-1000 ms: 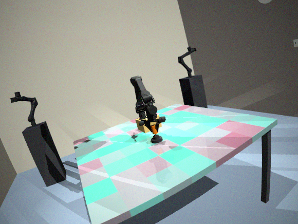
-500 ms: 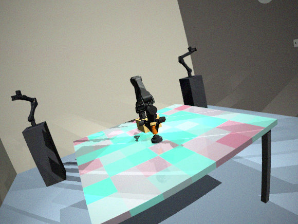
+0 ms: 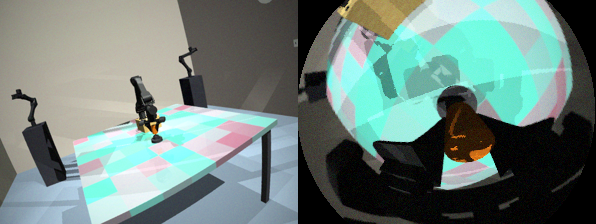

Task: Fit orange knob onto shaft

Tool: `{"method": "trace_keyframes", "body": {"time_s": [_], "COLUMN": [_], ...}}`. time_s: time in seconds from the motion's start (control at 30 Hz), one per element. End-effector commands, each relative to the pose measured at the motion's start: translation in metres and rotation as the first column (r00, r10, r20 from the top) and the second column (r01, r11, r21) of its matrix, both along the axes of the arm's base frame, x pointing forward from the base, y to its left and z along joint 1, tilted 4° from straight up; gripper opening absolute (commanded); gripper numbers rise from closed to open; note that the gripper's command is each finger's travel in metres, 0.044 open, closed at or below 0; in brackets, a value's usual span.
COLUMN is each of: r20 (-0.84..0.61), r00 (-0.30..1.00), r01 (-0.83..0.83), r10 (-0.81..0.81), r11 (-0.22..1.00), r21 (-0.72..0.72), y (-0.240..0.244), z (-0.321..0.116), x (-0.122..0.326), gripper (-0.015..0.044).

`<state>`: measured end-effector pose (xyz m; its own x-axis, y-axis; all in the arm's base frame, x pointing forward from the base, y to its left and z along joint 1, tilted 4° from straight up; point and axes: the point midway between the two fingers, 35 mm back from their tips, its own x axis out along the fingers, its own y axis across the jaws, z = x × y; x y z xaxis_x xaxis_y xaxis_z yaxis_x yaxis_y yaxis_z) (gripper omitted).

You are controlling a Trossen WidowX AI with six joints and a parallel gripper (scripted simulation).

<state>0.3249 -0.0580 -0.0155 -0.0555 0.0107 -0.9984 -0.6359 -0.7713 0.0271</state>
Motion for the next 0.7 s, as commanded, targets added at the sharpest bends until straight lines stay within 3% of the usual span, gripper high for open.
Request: {"method": "trace_keyframes", "body": {"time_s": [0.0,0.2,0.67], "r20": [0.008,0.011,0.010], "r00": [1.000,0.978,0.978], "r01": [-0.026,-0.209,-0.209], "r10": [0.027,0.209,0.209], "r11": [1.000,0.978,0.978], "r21": [-0.002,0.006,0.006], "y": [-0.0012,-0.0011,-0.0002], "z": [0.0031,0.0022,0.0005], "x": [0.0036,0.0051,0.0015], "gripper": [0.0000,0.0000,0.0000]}}
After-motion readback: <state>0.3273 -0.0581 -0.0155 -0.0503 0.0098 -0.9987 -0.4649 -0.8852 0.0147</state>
